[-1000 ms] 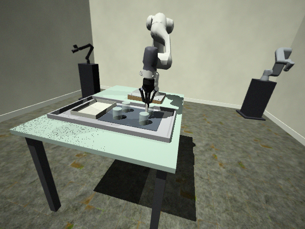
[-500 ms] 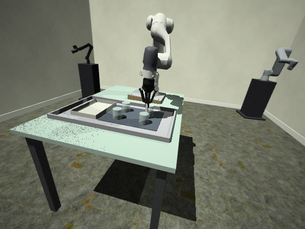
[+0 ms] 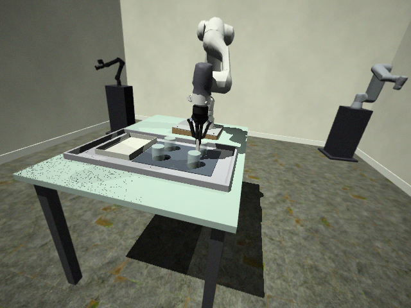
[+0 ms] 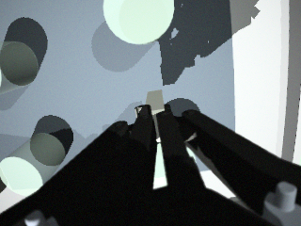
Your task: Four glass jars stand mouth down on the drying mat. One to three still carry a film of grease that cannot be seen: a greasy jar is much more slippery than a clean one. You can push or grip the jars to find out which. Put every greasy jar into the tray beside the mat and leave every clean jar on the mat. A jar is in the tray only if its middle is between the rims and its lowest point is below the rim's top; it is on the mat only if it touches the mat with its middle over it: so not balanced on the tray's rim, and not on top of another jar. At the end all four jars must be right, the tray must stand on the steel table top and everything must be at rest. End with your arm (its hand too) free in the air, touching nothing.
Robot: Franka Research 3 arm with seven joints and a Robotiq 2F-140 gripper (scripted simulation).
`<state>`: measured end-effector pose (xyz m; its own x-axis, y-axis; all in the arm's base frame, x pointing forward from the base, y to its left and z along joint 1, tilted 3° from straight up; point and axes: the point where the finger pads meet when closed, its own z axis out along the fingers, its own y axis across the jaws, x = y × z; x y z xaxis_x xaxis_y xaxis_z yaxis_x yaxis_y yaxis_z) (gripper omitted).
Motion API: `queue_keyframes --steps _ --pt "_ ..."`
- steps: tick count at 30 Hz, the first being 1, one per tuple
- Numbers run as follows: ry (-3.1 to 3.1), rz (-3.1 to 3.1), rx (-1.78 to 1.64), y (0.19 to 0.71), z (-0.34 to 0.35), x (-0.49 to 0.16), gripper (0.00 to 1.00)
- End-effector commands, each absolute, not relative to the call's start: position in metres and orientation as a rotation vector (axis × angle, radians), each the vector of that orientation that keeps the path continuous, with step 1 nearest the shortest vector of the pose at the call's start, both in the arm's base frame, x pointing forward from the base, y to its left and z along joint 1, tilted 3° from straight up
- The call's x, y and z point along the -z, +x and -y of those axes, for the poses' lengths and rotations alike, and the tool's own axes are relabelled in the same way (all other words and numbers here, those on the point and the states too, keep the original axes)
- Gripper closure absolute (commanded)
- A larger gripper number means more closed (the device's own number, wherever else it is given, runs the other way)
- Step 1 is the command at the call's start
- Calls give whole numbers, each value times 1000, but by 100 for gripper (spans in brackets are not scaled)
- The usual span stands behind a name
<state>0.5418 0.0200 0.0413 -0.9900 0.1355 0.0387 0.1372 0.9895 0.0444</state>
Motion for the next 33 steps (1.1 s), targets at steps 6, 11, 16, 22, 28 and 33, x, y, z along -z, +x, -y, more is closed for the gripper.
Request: queue_keyframes --steps 6,11,16,22,28,33 --pt "-216 3101 76 543 -22 -42 100" --pt "-216 3101 76 543 -21 -73 100" --pt "-216 3101 76 544 -20 -96 100" --pt "-216 3101 76 541 -2 -118 100" --pt "-216 3101 76 531 47 -116 100" --pt "-216 3101 76 527 71 -114 100"
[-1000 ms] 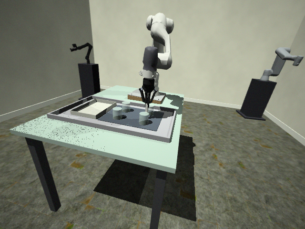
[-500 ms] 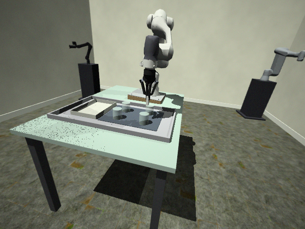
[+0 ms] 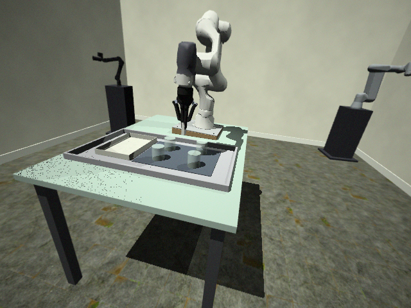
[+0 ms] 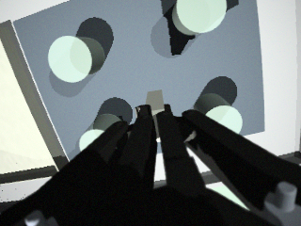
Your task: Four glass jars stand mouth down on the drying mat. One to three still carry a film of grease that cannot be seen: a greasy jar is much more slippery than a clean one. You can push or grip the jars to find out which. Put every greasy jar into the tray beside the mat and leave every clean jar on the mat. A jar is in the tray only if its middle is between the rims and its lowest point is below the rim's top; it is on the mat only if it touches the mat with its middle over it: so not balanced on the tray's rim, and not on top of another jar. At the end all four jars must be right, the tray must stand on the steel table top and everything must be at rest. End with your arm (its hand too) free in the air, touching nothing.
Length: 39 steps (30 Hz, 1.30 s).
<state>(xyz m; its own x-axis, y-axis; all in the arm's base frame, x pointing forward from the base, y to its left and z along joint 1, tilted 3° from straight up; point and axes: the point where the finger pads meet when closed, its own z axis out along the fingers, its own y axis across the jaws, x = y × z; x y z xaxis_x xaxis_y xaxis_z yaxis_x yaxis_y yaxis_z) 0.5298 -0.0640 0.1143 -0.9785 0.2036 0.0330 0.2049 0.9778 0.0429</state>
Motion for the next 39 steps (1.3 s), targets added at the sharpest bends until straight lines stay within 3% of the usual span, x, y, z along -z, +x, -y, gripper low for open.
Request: queue_keyframes --steps 1,12,31,39 --pt "-216 3101 76 525 79 -114 100" --pt "-216 3101 76 507 169 -110 100" --pt "-216 3101 76 504 165 -34 100" --pt "-216 3101 76 504 165 -34 100"
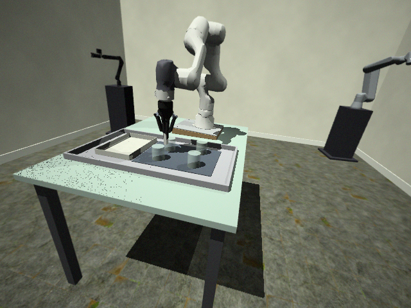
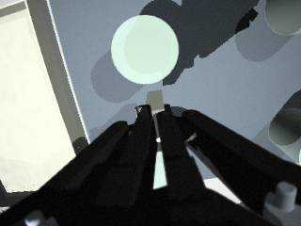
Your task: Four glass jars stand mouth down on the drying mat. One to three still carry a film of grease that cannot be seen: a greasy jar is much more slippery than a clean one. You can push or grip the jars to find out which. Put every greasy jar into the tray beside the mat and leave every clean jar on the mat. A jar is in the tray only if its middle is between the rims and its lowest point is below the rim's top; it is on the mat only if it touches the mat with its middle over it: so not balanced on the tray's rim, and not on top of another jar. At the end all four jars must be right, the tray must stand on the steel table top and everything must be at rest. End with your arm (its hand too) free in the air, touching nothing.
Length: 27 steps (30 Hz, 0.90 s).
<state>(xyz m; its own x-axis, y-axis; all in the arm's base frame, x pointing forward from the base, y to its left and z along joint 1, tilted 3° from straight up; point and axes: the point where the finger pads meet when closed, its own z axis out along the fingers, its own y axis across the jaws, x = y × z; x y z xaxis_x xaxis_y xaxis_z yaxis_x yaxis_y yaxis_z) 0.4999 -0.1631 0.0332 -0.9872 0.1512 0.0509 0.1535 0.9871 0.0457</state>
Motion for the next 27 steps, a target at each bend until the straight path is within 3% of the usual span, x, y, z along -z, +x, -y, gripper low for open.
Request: queue_keyframes --steps 1,27 --pt "-216 3101 76 504 165 -34 100" --pt "-216 3101 76 502 165 -34 100"
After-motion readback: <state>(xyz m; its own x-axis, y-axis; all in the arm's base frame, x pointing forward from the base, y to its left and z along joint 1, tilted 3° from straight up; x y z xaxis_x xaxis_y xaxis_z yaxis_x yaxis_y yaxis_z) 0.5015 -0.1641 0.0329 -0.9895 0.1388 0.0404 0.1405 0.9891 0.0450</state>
